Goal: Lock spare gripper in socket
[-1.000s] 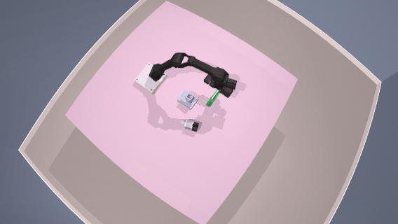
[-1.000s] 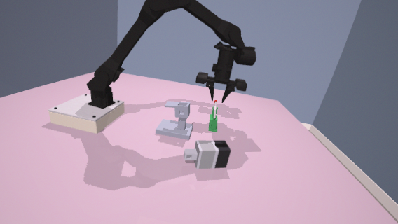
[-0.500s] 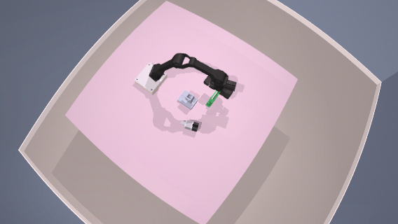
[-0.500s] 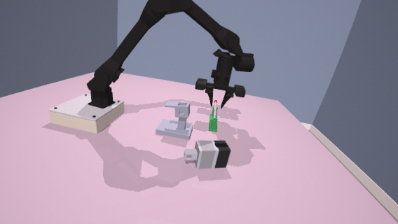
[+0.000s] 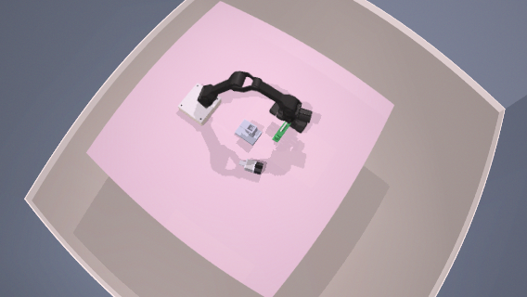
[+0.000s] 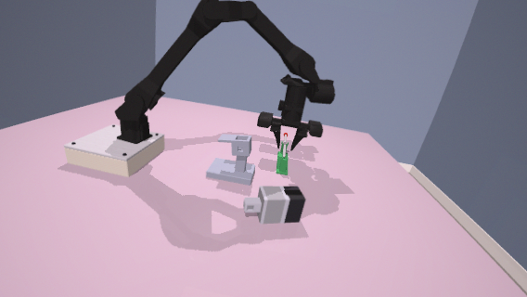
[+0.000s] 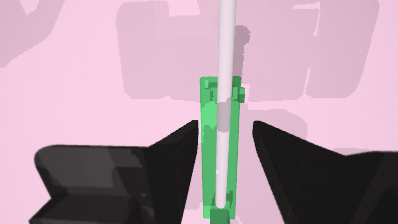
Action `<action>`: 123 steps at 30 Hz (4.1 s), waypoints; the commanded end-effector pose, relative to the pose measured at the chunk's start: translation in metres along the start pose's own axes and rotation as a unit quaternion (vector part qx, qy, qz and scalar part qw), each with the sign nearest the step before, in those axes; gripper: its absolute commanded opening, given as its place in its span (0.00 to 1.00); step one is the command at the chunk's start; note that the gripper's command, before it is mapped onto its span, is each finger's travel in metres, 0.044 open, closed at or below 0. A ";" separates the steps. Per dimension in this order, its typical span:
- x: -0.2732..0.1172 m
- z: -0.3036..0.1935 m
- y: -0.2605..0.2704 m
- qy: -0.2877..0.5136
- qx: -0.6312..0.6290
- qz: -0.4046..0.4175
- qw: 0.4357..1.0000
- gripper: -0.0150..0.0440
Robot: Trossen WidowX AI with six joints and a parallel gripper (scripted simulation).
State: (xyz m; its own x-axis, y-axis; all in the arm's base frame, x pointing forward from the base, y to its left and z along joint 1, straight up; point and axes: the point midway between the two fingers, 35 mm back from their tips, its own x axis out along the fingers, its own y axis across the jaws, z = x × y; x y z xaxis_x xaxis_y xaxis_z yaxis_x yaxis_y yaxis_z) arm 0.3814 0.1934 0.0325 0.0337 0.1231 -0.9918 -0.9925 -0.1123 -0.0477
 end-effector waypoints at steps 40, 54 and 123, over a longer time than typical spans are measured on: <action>-0.009 -0.001 0.005 0.003 0.001 0.010 1.000 0.25; -0.013 -0.001 0.006 0.004 0.001 0.013 1.000 0.25; 0.006 -0.062 0.001 0.006 -0.008 0.006 1.000 0.25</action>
State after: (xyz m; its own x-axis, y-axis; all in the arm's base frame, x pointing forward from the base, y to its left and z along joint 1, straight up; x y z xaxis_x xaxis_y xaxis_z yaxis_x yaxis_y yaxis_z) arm 0.3883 0.1328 0.0244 0.0293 0.1107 -0.9934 -0.9913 -0.1244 -0.0431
